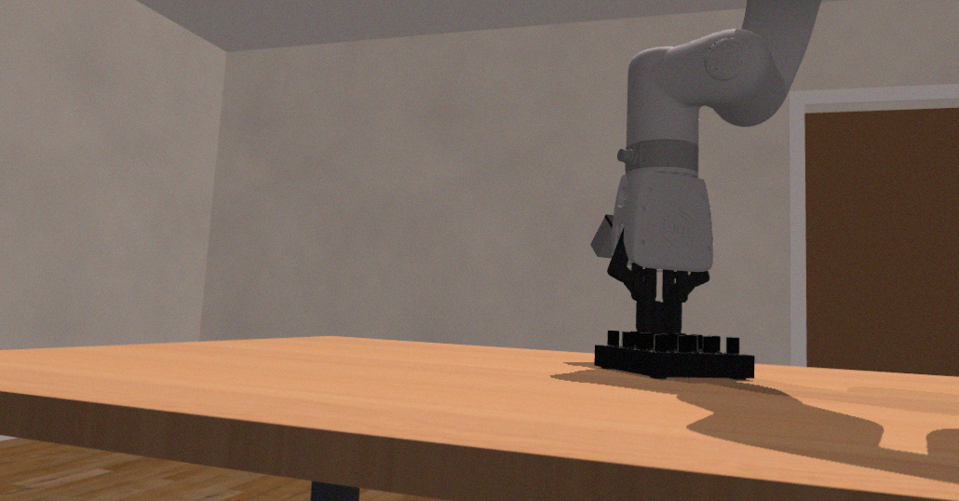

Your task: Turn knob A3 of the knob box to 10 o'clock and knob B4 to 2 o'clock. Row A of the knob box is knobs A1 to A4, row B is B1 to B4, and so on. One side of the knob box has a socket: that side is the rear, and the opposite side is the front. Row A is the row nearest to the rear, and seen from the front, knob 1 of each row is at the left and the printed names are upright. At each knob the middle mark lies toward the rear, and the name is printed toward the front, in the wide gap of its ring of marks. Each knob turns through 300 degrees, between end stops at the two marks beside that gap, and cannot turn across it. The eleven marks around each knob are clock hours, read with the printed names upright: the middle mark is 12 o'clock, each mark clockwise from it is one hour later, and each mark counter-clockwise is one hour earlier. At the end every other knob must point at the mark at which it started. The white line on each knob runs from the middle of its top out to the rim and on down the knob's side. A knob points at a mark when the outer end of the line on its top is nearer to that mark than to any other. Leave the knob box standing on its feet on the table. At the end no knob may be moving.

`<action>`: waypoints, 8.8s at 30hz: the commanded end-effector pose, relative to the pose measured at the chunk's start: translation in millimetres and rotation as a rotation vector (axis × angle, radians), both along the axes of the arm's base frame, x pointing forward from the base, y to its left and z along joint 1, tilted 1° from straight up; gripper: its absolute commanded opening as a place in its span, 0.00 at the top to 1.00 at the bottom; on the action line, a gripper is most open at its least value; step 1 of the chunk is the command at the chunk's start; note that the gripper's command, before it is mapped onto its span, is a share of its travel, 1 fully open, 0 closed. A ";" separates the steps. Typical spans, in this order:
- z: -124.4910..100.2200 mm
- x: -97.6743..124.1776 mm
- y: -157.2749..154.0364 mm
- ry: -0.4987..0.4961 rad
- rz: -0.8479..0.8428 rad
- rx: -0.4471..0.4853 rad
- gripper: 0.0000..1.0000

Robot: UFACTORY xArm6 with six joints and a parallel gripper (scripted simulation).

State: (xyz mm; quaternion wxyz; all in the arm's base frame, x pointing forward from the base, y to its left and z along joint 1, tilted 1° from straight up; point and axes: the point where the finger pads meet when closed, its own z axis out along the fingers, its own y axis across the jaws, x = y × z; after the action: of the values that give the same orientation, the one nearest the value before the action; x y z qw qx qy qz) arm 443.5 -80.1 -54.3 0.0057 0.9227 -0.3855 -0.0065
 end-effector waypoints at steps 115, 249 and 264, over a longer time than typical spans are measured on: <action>51.7 2.3 -0.3 -0.014 -2.072 -0.030 0.81; 13.2 1.7 -0.2 -0.017 -2.879 -0.042 0.81; 13.2 1.7 -0.2 -0.017 -2.879 -0.042 0.81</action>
State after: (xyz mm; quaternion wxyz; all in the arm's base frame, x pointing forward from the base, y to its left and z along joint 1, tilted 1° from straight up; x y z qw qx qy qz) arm 443.6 -80.0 -42.4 0.0074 -0.2617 -0.9651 0.0048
